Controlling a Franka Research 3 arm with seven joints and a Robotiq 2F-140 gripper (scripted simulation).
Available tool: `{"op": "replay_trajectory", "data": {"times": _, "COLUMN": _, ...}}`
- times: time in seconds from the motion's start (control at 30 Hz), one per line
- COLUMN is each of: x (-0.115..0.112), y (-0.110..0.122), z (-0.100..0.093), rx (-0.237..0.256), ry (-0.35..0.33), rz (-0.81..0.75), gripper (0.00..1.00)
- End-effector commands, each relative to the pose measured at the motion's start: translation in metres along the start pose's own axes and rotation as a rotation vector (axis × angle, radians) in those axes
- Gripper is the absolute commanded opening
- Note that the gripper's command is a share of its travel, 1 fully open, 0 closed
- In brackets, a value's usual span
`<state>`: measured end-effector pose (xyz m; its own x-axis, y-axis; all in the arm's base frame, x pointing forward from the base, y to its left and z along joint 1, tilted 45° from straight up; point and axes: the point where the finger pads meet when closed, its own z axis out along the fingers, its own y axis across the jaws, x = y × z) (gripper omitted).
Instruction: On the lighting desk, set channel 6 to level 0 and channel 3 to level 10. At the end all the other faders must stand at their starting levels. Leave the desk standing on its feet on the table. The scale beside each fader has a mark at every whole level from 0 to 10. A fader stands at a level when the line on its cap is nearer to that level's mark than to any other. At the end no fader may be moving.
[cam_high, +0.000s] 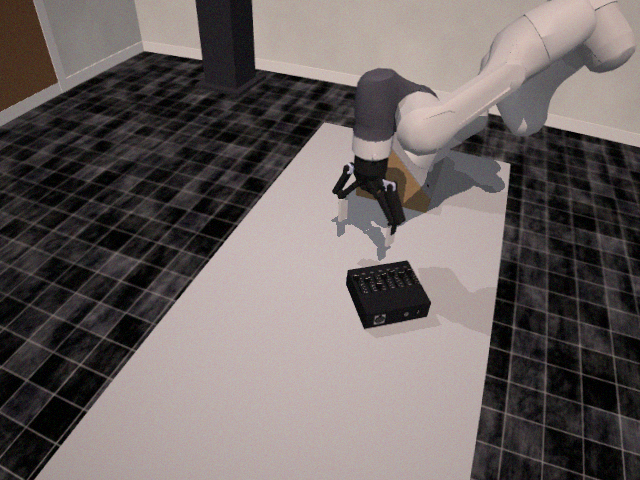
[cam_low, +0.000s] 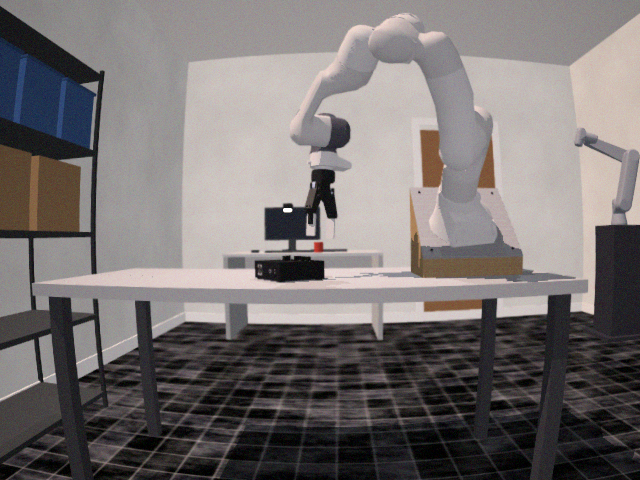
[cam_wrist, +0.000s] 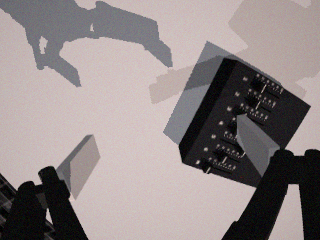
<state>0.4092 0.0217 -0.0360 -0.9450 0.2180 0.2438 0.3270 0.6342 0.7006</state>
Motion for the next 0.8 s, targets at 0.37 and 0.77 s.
{"op": "replay_trajectory", "data": {"times": 0.37, "x": 0.0004, "y": 0.003, "z": 0.0005, "rx": 0.018, "ry": 0.014, "rz": 0.564, "gripper": 1.0}}
{"op": "replay_trajectory", "data": {"times": 0.77, "x": 0.0004, "y": 0.003, "z": 0.0005, "rx": 0.023, "ry": 0.019, "rz": 0.879, "gripper": 1.0}}
